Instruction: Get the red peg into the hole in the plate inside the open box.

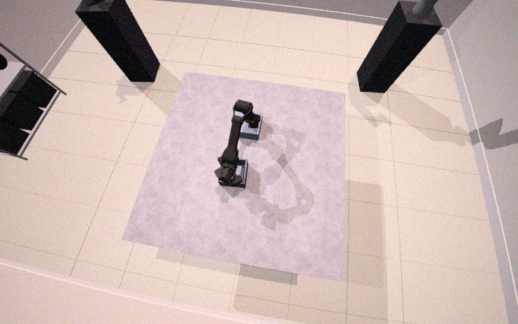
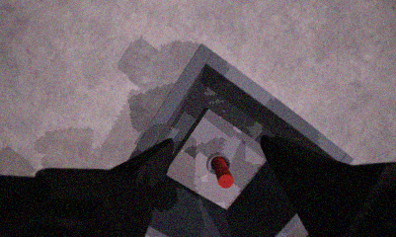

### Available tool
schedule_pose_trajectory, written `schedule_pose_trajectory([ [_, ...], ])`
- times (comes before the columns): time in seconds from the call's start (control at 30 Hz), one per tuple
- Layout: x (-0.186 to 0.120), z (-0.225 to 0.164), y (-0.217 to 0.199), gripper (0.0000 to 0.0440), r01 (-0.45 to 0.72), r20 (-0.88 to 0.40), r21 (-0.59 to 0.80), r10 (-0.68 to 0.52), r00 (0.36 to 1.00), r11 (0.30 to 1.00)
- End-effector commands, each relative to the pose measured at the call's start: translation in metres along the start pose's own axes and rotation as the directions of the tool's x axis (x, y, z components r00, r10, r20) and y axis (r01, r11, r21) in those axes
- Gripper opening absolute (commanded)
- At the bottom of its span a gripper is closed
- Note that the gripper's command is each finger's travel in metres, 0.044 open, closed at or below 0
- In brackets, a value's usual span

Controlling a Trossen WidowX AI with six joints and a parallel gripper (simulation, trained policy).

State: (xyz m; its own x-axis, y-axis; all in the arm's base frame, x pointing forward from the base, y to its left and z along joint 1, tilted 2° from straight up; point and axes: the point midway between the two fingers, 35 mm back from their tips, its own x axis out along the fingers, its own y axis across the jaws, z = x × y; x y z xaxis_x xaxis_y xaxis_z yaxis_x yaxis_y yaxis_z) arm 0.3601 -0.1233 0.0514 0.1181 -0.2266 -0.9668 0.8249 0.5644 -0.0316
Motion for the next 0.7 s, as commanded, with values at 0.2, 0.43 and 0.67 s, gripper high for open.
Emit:
schedule_pose_trajectory([
  [0.2, -0.007, 0.046, 0.013, 0.0440, -0.051, 0.122, 0.025, 0.047, 0.991, 0.998],
  [0.43, -0.012, 0.067, 0.014, 0.0440, -0.065, 0.176, 0.041, 0.056, 0.983, 0.997],
  [0.67, -0.012, 0.067, 0.014, 0.0440, -0.065, 0.178, 0.041, 0.057, 0.982, 0.997],
])
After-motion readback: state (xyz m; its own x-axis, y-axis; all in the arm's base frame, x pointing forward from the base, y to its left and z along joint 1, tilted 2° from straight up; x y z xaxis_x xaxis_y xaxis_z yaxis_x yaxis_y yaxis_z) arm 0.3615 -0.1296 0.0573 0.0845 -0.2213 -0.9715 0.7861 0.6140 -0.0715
